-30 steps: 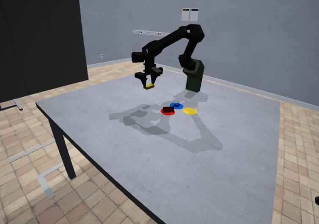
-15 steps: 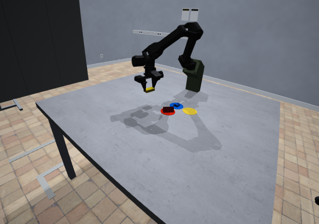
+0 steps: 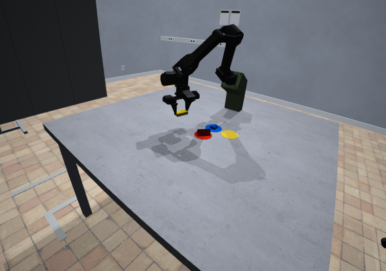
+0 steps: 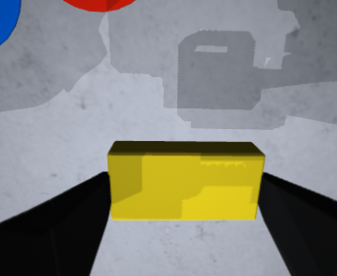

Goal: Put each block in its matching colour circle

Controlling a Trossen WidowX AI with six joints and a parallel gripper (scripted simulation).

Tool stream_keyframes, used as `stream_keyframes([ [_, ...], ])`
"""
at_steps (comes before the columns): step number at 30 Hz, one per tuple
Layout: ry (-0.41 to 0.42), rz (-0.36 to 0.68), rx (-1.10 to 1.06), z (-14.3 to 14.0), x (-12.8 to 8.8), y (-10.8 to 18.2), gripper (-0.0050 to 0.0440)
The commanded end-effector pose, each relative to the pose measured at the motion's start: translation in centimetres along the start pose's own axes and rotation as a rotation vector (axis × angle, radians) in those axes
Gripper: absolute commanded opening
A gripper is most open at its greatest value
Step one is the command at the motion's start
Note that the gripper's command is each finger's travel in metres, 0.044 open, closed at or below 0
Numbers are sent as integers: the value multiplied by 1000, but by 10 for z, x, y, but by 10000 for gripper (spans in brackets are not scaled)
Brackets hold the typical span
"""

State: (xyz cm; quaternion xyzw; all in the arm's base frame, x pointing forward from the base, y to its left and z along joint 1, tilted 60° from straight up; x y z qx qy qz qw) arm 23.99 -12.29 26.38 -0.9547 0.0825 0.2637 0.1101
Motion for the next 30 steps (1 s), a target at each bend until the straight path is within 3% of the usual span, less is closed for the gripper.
stream_keyframes([
  [1, 17, 5, 29, -5, 3, -7, 250],
  [30, 91, -19, 263, -24, 24, -54, 250],
])
Point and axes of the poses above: the point midway between the two fingers, 35 mm back from their tips, its own x axis out along the fingers, its own z axis across the jaws, y = z × x, the point moved 2 cm from there along -x, back along the fingers, and after that the axes turned 7 degrees about -x, right-handed, at the moved point
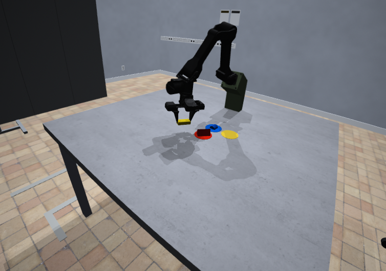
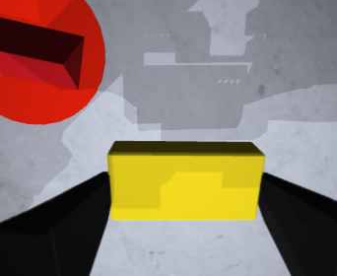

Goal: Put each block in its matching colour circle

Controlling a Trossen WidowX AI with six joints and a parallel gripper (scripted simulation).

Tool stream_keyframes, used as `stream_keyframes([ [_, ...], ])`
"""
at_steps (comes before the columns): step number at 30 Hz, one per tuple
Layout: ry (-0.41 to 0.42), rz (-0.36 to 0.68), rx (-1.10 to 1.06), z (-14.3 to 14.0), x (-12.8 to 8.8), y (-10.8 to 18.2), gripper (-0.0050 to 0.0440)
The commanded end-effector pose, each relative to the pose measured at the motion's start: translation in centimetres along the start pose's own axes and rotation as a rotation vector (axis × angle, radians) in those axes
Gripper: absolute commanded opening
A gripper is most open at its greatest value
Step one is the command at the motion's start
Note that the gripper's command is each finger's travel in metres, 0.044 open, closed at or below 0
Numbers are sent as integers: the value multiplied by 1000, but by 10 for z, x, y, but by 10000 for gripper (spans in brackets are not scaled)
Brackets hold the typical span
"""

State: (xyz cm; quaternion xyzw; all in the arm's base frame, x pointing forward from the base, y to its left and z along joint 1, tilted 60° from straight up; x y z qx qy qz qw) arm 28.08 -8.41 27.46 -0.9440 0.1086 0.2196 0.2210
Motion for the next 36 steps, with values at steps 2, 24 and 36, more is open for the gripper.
stream_keyframes([
  [2, 29, -7, 37, -4, 0, -10, 250],
  [24, 97, -74, 260, -4, 8, -56, 250],
  [36, 88, -99, 309, 9, 11, -77, 250],
])
Point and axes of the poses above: the point midway between the two fingers, 35 mm back from their tips, its own x axis out along the fingers, its own z axis across the jaws, y = z × x, the point moved 2 cm from there along -x, back along the fingers, and after that the axes turned 7 degrees about -x, right-handed, at the moved point
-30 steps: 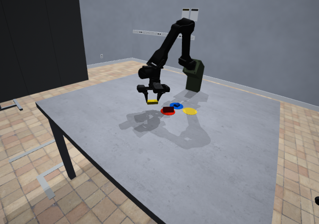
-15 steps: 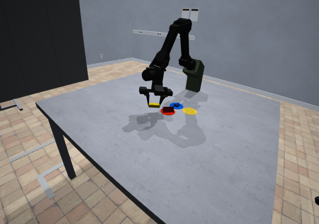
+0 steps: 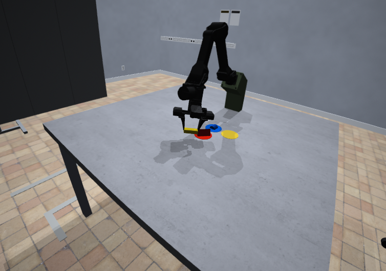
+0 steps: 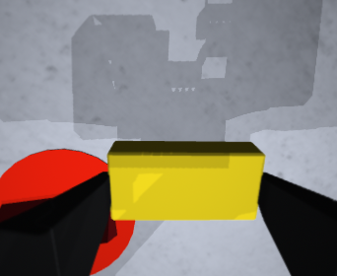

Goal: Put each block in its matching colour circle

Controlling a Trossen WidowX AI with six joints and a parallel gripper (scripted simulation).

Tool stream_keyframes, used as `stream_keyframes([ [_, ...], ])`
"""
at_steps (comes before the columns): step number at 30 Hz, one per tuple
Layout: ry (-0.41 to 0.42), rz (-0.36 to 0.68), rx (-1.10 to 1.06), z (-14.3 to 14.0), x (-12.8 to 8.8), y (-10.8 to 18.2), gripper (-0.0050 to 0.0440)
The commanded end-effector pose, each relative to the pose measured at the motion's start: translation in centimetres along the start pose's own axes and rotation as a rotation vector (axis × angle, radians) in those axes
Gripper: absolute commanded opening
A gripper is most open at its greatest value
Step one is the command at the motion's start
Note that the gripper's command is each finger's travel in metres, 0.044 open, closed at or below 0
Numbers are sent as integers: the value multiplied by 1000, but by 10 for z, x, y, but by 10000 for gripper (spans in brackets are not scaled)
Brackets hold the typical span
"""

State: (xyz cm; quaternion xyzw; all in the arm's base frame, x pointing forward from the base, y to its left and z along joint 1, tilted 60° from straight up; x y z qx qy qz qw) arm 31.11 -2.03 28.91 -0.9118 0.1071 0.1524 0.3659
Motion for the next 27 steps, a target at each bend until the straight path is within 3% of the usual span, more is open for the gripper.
stream_keyframes([
  [1, 1, -8, 1, 7, -1, -6, 250],
  [27, -104, 35, -159, 82, -3, -15, 250],
])
Point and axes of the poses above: the point midway between the two fingers, 35 mm back from their tips, its own x axis out along the fingers, its own z axis across the jaws, y = z × x, the point moved 2 cm from there along -x, back along the fingers, and after that the axes turned 7 degrees about -x, right-handed, at the moved point
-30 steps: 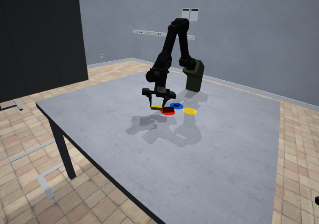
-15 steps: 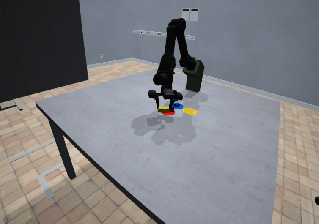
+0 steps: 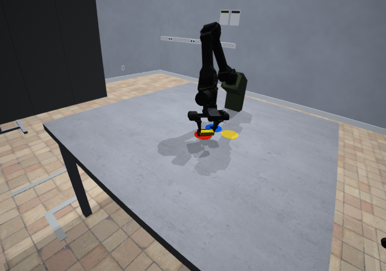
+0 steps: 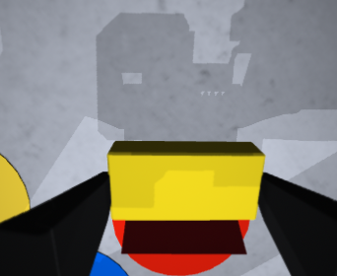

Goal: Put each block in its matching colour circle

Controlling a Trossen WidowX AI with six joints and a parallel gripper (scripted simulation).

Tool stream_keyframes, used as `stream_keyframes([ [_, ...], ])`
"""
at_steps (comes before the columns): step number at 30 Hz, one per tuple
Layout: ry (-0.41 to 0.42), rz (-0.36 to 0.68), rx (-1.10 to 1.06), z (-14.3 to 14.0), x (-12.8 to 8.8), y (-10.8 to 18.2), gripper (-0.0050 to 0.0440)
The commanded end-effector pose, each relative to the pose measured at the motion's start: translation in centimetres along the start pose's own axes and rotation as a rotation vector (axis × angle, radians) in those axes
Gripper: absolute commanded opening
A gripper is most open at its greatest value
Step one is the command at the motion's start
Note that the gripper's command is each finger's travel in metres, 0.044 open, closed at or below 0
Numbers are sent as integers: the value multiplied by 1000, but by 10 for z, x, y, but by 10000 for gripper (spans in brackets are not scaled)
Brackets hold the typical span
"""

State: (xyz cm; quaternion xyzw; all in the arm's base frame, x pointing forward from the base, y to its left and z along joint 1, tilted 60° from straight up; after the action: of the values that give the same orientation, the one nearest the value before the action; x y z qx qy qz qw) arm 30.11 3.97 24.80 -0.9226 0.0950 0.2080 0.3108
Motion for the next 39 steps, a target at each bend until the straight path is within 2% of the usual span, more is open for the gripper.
stream_keyframes([
  [1, -12, 6, -45, 13, -2, -3, 250],
  [23, -62, 51, -265, 71, -12, -4, 250],
  [39, -64, 64, -505, 116, -30, 2, 250],
])
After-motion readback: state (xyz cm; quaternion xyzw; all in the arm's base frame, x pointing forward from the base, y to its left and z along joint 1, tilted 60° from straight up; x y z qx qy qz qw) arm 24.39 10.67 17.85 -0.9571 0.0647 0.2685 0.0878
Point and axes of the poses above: the point midway between the two fingers, 35 mm back from their tips, its own x axis out along the fingers, its own z axis across the jaws, y = z × x, the point moved 2 cm from there along -x, back along the fingers, and after that the axes turned 7 degrees about -x, right-handed, at the moved point
